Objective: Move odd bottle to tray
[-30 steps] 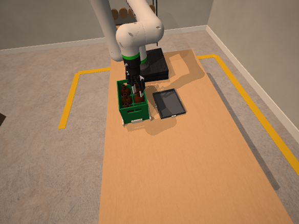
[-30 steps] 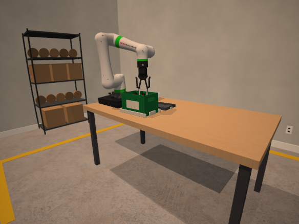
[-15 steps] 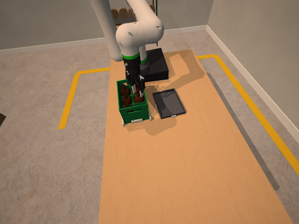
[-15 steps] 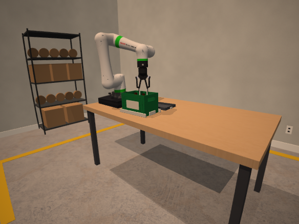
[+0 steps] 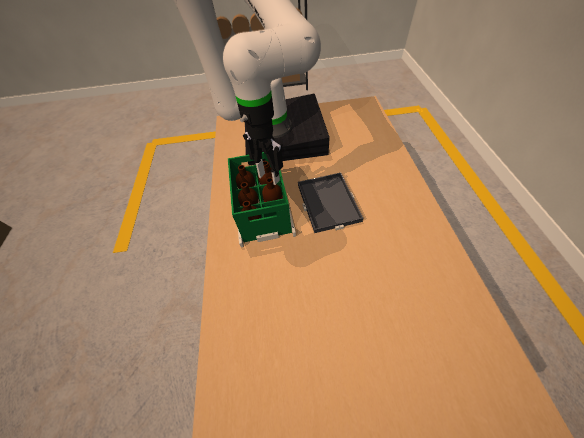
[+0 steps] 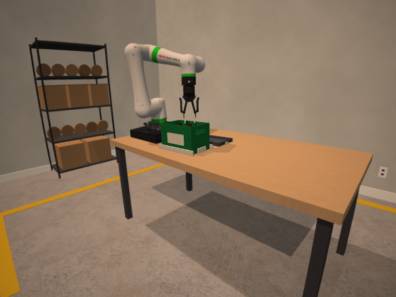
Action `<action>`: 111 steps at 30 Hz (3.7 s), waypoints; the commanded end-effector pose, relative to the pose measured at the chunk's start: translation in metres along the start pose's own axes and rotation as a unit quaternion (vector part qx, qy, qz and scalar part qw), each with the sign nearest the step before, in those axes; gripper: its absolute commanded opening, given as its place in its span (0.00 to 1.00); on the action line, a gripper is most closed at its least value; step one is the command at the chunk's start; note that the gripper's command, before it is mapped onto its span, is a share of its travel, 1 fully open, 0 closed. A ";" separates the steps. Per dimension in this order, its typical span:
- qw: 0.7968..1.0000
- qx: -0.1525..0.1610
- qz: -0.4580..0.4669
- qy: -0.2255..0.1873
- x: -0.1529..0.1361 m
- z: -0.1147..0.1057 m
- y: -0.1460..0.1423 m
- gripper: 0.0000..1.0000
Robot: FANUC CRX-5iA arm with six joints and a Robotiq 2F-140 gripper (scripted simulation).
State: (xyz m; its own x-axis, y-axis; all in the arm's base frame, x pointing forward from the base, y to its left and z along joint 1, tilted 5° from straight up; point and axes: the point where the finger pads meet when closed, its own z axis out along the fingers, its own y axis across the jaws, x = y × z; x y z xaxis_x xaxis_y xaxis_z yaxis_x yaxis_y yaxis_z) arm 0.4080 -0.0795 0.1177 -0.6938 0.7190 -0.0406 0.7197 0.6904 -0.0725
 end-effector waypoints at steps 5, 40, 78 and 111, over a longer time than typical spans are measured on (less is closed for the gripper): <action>1.000 0.000 0.000 -0.001 0.000 -0.028 0.000 0.44; 1.000 0.000 0.000 -0.001 0.000 -0.058 0.000 0.10; 1.000 0.000 0.000 -0.001 -0.123 -0.057 -0.004 0.10; 1.000 0.000 0.000 -0.001 -0.126 -0.057 -0.004 0.44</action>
State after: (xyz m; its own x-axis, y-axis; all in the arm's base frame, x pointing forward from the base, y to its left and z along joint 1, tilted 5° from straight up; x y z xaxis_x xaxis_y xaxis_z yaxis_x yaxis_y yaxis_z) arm 0.4932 -0.1680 0.1786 -0.6938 0.7190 -0.0404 0.7197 0.6905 -0.0725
